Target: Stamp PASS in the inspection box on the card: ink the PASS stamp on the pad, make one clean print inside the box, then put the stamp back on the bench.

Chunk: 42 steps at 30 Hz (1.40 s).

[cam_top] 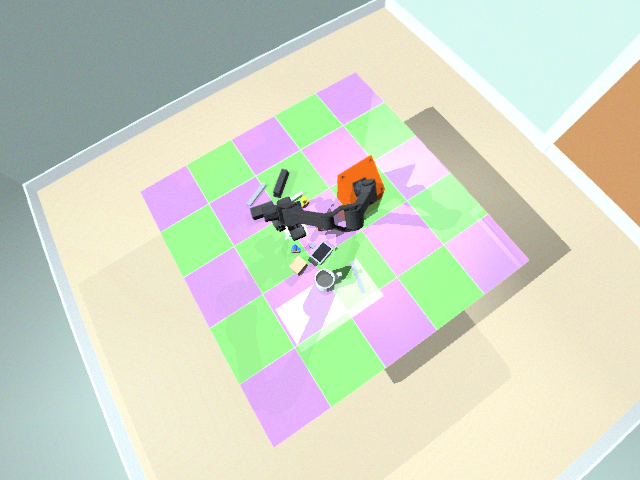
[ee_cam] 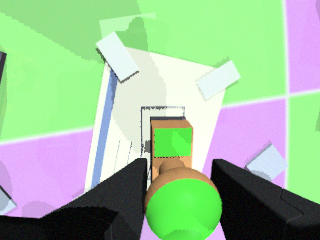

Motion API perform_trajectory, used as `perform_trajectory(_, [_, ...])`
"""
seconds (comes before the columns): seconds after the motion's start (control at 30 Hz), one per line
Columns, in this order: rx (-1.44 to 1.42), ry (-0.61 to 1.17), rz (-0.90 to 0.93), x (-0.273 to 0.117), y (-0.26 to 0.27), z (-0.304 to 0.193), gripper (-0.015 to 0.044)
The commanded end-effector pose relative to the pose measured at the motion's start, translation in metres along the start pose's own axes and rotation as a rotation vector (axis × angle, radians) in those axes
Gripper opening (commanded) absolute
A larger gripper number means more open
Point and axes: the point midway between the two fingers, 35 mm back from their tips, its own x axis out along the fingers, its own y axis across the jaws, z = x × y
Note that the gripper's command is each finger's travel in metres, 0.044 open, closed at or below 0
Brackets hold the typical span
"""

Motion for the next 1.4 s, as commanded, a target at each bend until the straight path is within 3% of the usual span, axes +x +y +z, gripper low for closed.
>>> perform_trajectory(0.0, [0.004,-0.002,0.005,0.003,0.000,0.000,0.0000])
perform_trajectory(1.37, [0.004,-0.002,0.006,0.016,0.002,-0.002,0.0000])
